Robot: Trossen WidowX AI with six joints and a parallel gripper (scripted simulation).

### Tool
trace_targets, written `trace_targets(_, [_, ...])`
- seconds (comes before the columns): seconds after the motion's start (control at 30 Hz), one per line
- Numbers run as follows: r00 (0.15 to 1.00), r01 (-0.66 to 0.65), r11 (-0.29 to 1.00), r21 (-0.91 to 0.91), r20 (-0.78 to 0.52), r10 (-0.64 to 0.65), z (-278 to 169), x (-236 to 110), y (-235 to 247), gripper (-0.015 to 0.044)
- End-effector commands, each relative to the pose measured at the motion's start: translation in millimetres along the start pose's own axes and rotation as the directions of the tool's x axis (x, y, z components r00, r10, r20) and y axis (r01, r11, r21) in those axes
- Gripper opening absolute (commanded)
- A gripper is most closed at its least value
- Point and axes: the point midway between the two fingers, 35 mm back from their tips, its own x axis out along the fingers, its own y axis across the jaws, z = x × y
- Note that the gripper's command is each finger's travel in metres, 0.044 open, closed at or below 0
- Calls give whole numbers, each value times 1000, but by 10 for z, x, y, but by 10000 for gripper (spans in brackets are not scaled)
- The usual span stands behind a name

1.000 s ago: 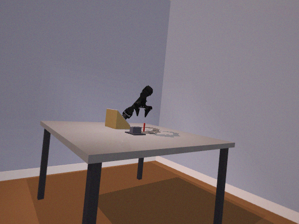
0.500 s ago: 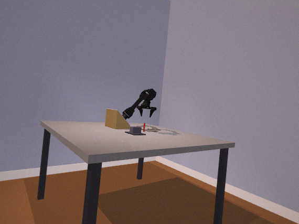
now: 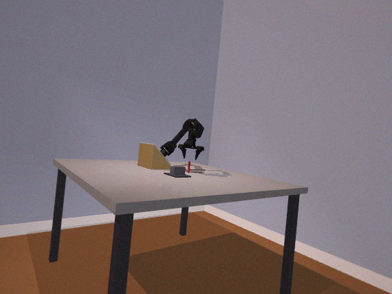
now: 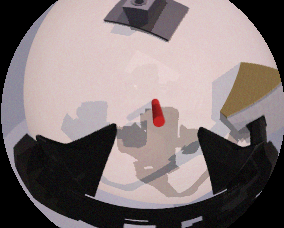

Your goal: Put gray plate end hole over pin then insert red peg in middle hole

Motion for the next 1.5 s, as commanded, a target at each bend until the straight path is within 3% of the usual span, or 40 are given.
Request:
trace_targets(0.0, [1000,-5,1000,3,-2,5,0,62,3,440])
trace_targets(1.1, [1000,-6,1000,2,-5,6,-8,570,-2,440])
trace_targets(1.47, [1000,-6,1000,2,-5,6,-8,570,-2,151])
